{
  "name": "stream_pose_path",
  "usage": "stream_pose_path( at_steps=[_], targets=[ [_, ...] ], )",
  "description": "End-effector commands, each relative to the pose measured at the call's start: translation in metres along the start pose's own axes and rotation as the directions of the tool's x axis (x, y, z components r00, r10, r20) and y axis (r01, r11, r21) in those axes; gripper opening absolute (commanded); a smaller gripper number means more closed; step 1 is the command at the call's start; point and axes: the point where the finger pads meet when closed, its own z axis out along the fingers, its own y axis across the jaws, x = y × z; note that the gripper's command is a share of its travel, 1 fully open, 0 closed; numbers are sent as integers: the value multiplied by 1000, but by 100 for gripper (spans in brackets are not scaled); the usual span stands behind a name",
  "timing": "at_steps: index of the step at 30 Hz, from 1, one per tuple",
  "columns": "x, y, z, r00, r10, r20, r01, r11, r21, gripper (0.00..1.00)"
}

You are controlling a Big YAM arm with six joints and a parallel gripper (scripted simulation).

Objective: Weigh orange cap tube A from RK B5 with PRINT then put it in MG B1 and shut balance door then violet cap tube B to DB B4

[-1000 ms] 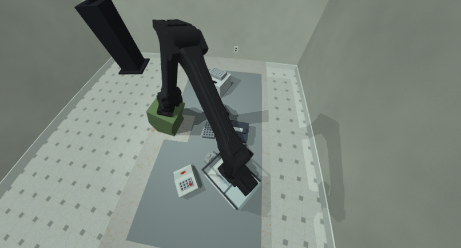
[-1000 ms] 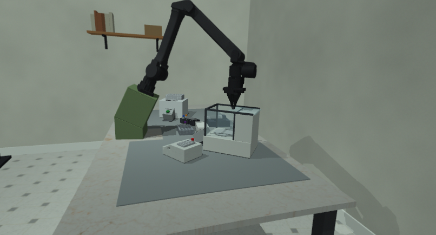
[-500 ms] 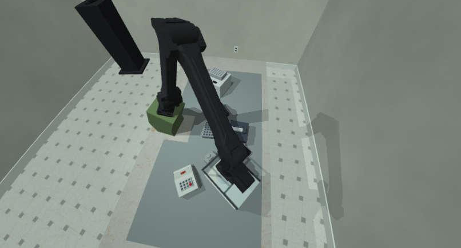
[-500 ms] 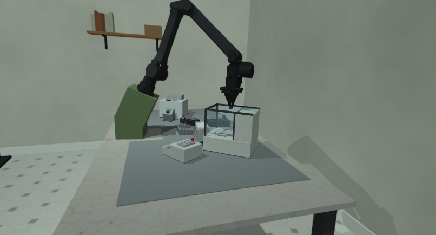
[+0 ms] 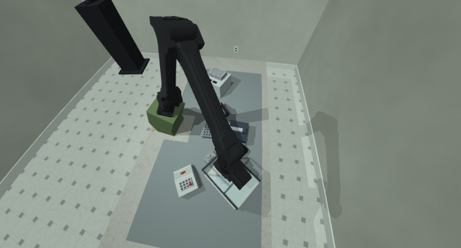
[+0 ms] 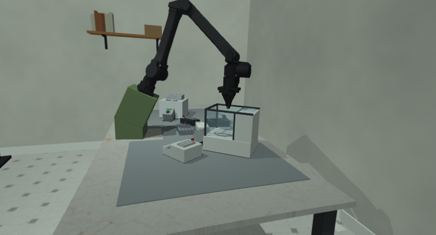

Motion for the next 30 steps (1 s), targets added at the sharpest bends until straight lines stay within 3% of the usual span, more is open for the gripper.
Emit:
stream_pose_path(
  at_steps=[1,30],
  targets=[
    [0,-1,-12,1000,-7,2,7,1000,30,6],
    [1,26,-11,1000,-6,1,5,1000,29,6]
  ],
)
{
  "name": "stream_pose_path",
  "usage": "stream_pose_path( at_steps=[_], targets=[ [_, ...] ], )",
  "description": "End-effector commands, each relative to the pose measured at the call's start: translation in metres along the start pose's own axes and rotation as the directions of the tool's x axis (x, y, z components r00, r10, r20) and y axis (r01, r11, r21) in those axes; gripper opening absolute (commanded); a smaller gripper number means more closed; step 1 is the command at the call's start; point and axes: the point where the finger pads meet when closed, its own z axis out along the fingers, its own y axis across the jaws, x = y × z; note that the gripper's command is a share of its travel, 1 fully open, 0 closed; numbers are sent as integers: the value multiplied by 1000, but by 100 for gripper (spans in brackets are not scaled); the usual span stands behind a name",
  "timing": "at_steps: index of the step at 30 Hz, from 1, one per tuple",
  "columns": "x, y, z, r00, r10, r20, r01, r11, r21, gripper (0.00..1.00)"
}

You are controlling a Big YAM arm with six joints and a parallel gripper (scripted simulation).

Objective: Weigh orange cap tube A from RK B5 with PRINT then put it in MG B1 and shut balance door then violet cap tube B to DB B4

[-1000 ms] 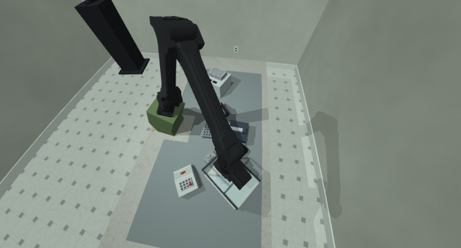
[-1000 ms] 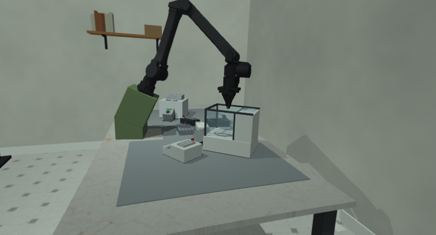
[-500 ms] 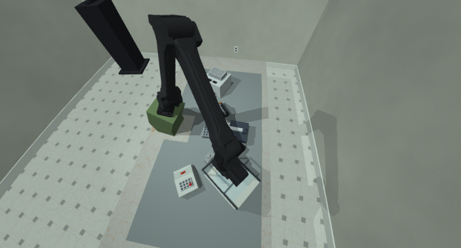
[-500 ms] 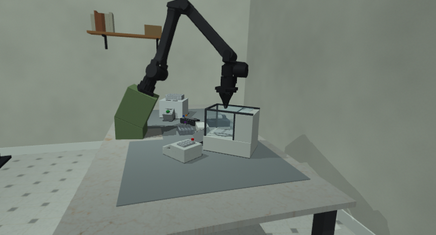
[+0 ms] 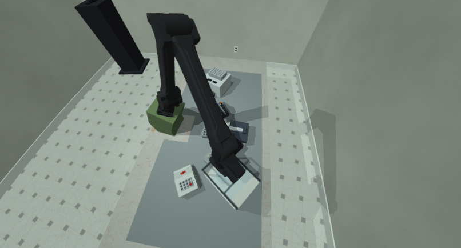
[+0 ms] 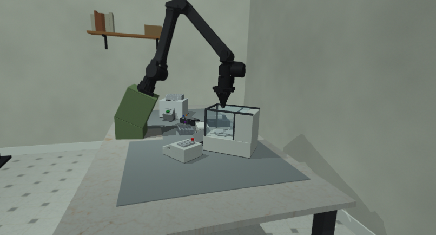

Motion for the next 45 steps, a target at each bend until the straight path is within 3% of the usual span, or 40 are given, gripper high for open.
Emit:
stream_pose_path(
  at_steps=[1,45],
  targets=[
    [1,-2,-11,1000,-5,2,5,1000,29,6],
    [2,38,-9,1000,-4,2,3,1000,27,6]
  ],
)
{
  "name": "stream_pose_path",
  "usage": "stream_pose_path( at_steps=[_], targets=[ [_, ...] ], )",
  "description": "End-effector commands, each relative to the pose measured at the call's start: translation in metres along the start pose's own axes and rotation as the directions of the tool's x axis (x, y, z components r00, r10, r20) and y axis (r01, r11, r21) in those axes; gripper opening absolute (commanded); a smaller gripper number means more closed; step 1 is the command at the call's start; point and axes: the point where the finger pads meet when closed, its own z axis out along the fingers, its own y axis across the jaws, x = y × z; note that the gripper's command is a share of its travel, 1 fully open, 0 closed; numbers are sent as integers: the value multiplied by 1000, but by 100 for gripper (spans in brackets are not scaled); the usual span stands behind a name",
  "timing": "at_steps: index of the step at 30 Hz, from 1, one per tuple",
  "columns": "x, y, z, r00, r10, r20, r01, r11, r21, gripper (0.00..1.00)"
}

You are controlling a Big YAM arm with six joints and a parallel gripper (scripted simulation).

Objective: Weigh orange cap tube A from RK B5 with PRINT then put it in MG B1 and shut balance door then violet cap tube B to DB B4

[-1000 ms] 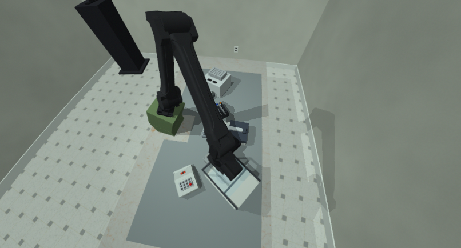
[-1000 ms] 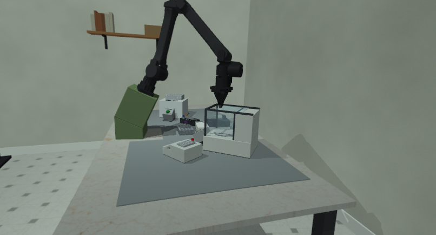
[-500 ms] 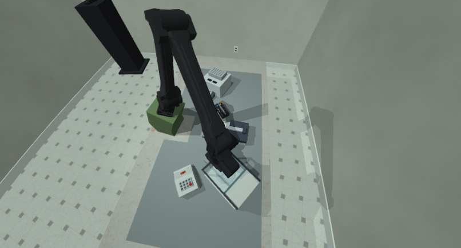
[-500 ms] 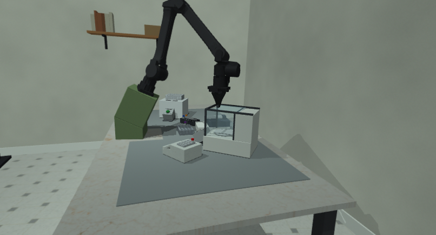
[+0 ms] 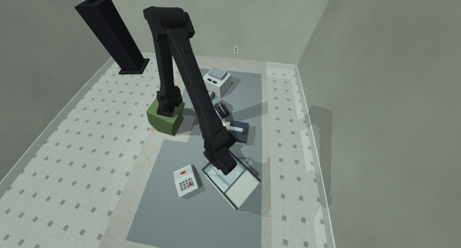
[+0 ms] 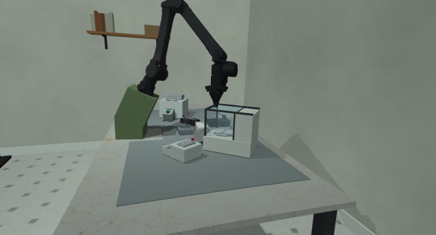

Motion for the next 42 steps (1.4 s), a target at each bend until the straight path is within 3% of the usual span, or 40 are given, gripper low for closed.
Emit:
stream_pose_path(
  at_steps=[1,42],
  targets=[
    [2,0,-9,1000,-3,2,3,1000,27,6],
    [-1,-3,-8,1000,-6,2,6,1000,27,6]
  ],
)
